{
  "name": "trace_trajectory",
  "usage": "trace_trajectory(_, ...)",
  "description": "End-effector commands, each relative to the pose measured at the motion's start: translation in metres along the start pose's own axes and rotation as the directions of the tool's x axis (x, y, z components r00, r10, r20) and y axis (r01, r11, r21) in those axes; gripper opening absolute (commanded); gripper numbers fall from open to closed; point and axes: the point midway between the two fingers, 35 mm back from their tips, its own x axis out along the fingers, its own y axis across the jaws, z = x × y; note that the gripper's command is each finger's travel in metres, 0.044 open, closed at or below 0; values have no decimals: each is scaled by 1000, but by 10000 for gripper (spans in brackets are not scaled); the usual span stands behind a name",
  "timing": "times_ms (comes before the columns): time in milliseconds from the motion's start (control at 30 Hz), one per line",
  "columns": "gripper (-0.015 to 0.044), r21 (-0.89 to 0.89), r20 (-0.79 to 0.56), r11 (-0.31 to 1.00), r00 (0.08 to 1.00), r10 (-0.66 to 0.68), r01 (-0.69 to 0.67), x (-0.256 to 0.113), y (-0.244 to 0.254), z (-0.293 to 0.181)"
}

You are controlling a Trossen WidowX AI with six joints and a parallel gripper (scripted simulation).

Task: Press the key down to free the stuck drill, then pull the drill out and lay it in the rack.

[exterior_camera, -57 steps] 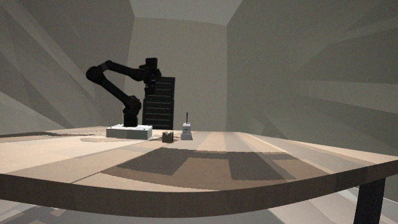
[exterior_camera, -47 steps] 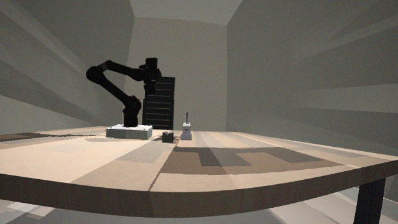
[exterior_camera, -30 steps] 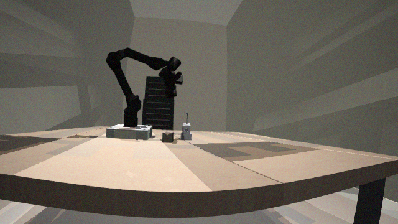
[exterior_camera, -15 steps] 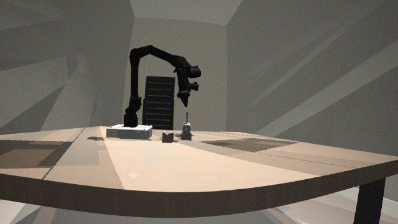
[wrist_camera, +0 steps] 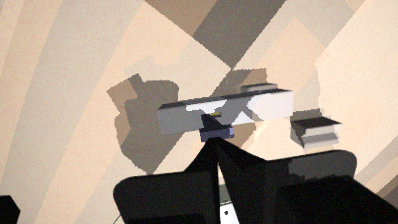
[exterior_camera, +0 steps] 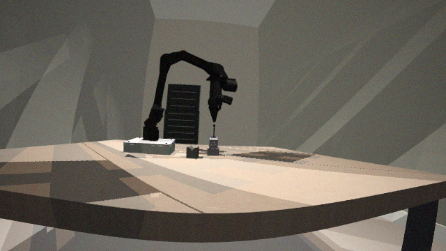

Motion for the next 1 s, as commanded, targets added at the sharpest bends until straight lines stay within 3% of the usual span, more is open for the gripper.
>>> trace_trajectory(0, 0, -5, -6, 1000, 1000, -14, 14, 5, -2, 0)
trace_trajectory(967, 0, -7, -8, 1000, 1000, -18, 18, 13, -6, -1)
